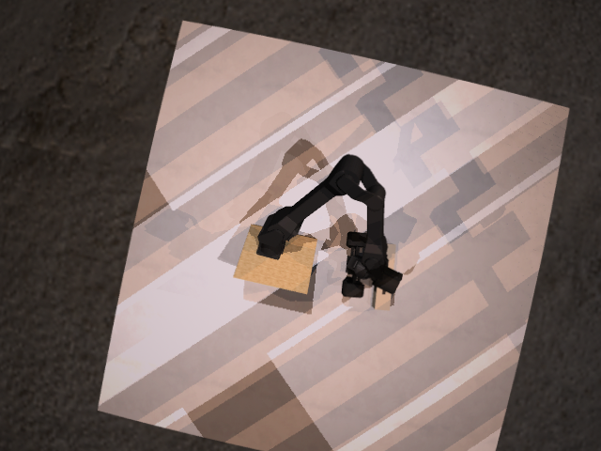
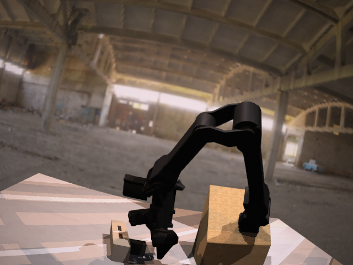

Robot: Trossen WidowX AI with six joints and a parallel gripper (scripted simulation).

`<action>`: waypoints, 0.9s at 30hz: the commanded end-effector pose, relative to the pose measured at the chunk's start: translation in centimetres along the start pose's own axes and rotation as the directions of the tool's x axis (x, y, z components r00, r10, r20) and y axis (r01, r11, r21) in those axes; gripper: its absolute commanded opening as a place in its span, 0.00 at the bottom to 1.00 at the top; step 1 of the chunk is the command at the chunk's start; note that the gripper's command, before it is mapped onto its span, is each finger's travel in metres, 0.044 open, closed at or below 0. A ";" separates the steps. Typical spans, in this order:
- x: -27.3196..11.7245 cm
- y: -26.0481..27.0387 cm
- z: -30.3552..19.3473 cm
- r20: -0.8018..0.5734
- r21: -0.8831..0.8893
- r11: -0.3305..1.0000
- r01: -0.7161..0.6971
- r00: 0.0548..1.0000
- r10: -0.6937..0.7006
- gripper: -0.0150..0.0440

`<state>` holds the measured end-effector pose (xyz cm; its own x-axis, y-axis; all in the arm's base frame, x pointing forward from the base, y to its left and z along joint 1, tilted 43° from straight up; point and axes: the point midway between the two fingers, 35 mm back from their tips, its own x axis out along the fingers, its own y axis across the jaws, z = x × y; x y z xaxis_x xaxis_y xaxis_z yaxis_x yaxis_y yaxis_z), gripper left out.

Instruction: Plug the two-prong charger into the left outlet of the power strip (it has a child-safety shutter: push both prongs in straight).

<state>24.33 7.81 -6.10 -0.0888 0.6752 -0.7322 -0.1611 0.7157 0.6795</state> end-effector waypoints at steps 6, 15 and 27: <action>-0.1 0.0 -0.5 0.013 0.001 1.000 0.000 1.000 0.000 1.00; -7.6 -0.1 0.7 0.561 -0.002 1.000 0.002 0.828 0.000 1.00; -7.7 -0.1 0.7 0.570 -0.003 1.000 0.002 0.821 0.000 1.00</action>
<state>25.71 2.59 -0.54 0.4861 0.6549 -0.5787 -0.1657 0.7192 0.6747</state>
